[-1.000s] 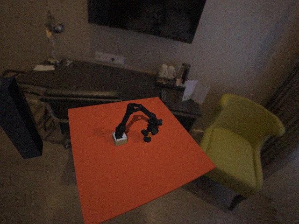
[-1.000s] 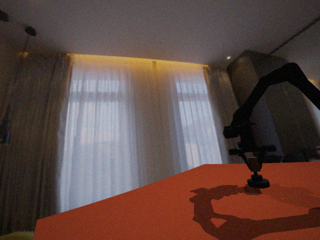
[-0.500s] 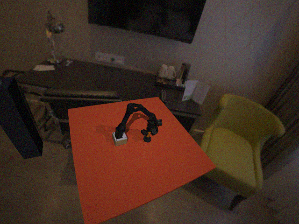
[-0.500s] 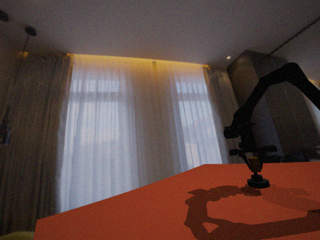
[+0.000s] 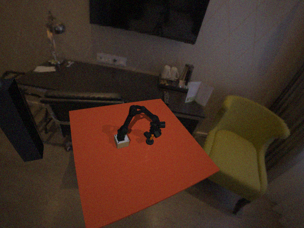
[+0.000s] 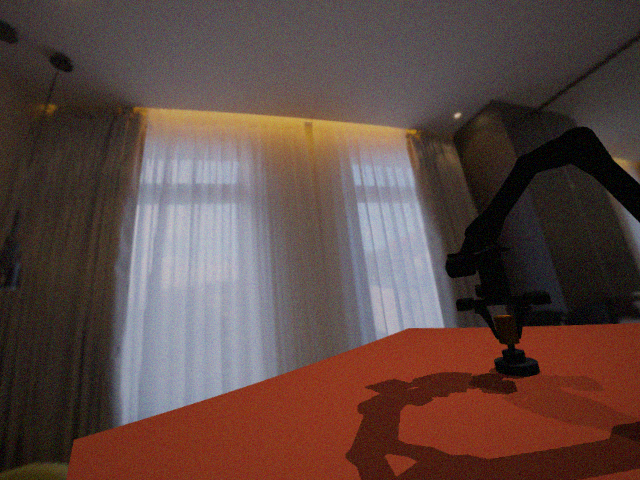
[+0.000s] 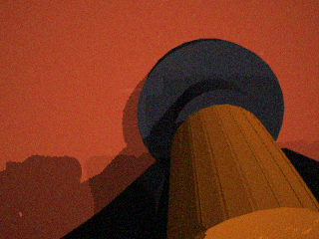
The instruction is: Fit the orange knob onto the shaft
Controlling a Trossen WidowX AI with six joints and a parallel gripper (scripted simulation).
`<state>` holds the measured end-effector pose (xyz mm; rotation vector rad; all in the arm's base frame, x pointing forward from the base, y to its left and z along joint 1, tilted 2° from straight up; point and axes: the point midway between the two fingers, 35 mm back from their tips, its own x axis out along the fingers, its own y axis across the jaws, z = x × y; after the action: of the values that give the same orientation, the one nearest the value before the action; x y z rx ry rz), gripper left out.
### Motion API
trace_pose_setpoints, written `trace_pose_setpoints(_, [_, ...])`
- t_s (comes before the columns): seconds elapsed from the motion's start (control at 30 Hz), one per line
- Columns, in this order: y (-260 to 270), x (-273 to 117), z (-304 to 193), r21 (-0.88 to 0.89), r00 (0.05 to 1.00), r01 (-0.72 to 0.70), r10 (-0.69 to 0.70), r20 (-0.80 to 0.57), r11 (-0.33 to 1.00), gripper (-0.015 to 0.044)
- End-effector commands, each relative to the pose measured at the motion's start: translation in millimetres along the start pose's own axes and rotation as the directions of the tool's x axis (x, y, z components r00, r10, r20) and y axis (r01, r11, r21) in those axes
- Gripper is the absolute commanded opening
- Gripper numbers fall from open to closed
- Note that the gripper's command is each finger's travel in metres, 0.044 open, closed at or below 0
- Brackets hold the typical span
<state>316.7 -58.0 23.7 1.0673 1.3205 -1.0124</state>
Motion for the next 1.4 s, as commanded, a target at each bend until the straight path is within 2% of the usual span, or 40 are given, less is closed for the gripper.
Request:
trace_pose_setpoints(0.0, [1.2, -0.1, 1.0, 0.003, 1.0, -0.003, 0.003, 0.005, 1.0, 0.0])
trace_pose_setpoints(0.3, [0.9, -4.8, 0.9, 0.012, 1.0, -0.003, 0.003, 0.005, 1.0, 0.0])
trace_pose_setpoints(0.53, [-1.8, -4.7, -0.2, 0.211, 1.0, -0.003, 0.002, 0.005, 0.977, 0.0])
trace_pose_setpoints(1.37, [-0.7, -3.5, 0.2, 0.211, 1.0, -0.004, 0.003, 0.005, 0.977, 0.0])
